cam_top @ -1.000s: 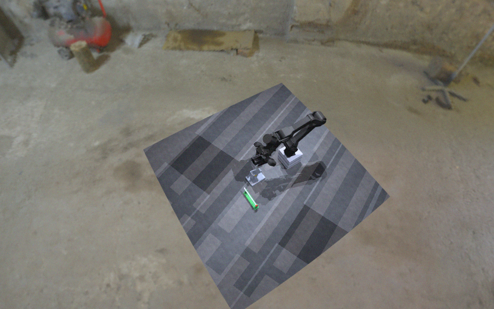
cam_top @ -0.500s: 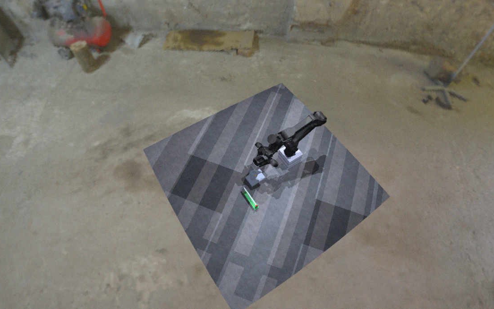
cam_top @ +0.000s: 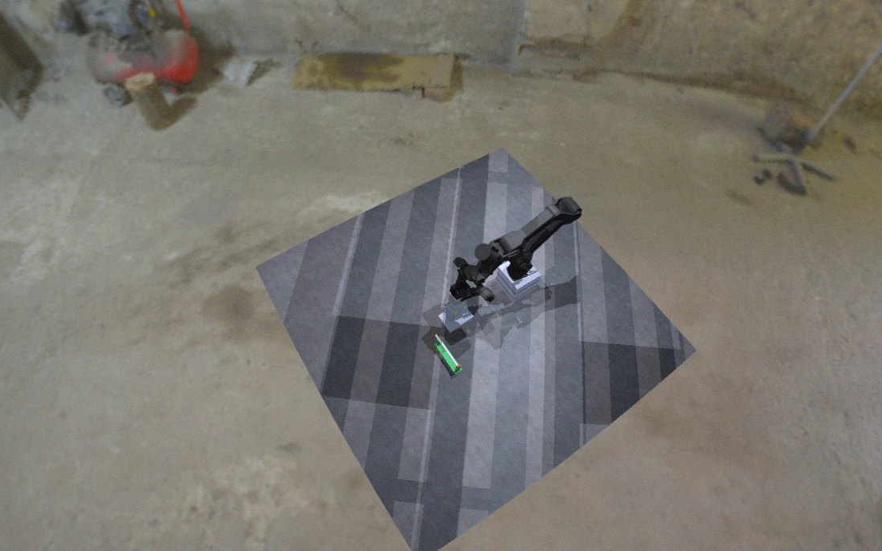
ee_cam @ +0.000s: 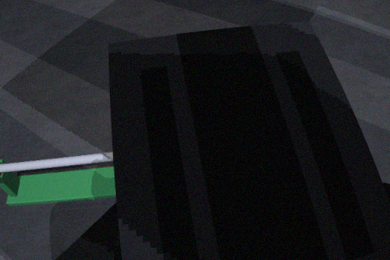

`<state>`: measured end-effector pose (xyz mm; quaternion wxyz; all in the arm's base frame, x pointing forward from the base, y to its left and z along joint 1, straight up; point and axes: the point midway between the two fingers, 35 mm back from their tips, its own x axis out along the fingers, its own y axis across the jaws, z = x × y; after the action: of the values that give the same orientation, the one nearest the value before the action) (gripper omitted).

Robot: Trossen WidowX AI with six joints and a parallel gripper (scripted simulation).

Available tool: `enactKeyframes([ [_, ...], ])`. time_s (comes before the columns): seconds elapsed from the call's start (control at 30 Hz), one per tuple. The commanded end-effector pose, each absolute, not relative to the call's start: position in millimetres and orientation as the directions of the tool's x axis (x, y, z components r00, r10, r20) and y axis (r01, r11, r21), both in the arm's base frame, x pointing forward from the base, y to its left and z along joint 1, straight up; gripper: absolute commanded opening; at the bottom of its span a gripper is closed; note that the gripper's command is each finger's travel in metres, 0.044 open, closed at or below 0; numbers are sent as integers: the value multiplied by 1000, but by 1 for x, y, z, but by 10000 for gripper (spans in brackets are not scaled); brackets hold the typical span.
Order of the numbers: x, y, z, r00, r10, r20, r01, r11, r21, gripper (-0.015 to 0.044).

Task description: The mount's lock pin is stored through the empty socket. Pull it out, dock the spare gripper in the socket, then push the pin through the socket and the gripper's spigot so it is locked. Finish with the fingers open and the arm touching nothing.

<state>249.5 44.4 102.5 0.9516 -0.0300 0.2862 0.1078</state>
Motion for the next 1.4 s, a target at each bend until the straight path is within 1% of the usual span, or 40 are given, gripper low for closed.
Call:
enactKeyframes([
  [0.0, 251, 44, 99, 818, 186, -544, -222, 975, -1, 0],
  [1.03, 261, 46, 54, 818, 187, -544, -222, 975, 0, 0],
  [1.37, 261, 47, 55, 817, 191, -545, -225, 974, 3, 0],
])
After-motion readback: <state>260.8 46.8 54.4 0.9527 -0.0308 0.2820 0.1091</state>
